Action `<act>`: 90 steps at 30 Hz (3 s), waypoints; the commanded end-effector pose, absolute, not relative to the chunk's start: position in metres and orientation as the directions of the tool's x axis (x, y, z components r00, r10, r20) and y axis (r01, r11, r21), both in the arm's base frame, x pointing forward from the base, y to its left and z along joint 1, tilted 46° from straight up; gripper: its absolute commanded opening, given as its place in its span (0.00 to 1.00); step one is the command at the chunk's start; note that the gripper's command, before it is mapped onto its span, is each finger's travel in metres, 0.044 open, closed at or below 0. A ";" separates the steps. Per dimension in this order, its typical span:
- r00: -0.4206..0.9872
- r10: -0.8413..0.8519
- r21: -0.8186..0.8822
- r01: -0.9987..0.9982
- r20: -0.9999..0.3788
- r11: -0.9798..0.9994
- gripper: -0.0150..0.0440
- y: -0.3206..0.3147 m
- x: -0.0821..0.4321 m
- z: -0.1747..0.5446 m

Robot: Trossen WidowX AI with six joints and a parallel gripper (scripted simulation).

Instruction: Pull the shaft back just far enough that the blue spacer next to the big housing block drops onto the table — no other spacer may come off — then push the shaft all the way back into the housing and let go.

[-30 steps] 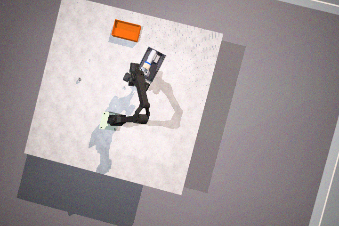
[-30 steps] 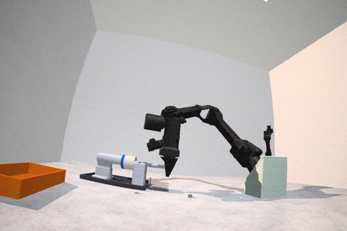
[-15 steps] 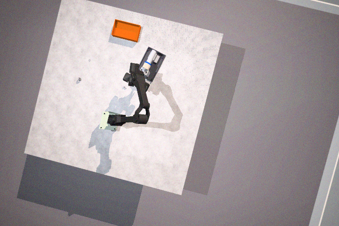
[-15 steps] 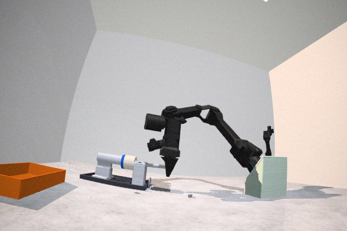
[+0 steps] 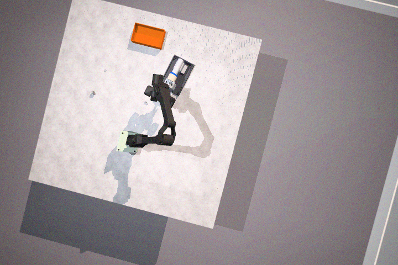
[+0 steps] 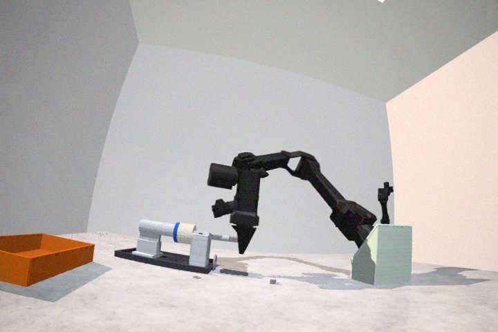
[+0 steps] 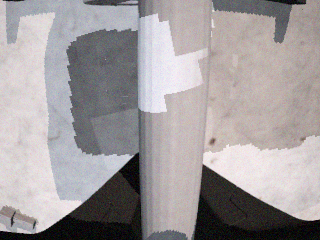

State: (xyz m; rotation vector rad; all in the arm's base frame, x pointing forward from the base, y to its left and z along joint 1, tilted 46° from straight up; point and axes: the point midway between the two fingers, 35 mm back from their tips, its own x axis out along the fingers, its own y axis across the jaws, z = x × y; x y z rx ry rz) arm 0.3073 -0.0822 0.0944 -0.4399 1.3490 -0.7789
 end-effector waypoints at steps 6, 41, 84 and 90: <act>0.025 -0.714 -0.689 0.244 -0.699 0.683 0.25 -0.082 0.305 0.093; 0.025 -0.714 -0.689 0.244 -0.699 0.683 0.25 -0.081 0.302 0.092; 0.025 -0.714 -0.689 0.243 -0.699 0.683 0.25 -0.080 0.298 0.091; 0.025 -0.714 -0.689 0.243 -0.699 0.683 0.25 -0.080 0.298 0.091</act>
